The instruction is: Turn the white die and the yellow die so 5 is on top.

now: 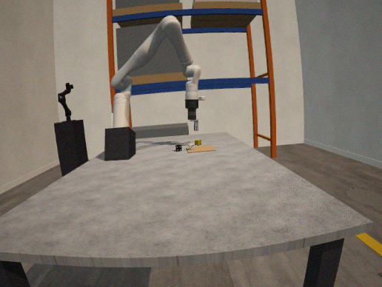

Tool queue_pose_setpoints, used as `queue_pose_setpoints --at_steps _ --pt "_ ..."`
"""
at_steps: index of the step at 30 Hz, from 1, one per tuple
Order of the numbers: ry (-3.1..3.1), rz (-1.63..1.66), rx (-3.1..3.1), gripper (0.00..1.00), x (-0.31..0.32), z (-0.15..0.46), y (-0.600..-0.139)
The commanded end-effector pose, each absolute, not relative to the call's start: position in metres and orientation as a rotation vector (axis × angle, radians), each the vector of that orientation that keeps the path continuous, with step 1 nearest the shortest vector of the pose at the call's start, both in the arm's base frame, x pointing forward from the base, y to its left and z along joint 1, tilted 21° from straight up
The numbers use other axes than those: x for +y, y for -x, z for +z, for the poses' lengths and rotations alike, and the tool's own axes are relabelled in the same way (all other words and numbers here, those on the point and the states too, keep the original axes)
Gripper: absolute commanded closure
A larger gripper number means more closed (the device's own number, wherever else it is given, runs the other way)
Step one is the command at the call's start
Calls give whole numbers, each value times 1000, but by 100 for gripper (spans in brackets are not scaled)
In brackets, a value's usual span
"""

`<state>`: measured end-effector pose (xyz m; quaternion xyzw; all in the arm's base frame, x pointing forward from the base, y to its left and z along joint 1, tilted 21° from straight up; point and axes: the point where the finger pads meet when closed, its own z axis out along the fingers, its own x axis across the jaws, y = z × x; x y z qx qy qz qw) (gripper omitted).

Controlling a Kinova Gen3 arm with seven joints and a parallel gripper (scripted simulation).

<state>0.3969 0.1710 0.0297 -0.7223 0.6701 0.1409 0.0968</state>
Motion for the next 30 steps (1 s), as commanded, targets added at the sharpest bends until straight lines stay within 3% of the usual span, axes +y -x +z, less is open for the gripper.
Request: queue_pose_setpoints --at_steps 1,30 --pt "2244 405 1841 0 169 28 -396" --pt "2616 213 1027 0 175 34 -399"
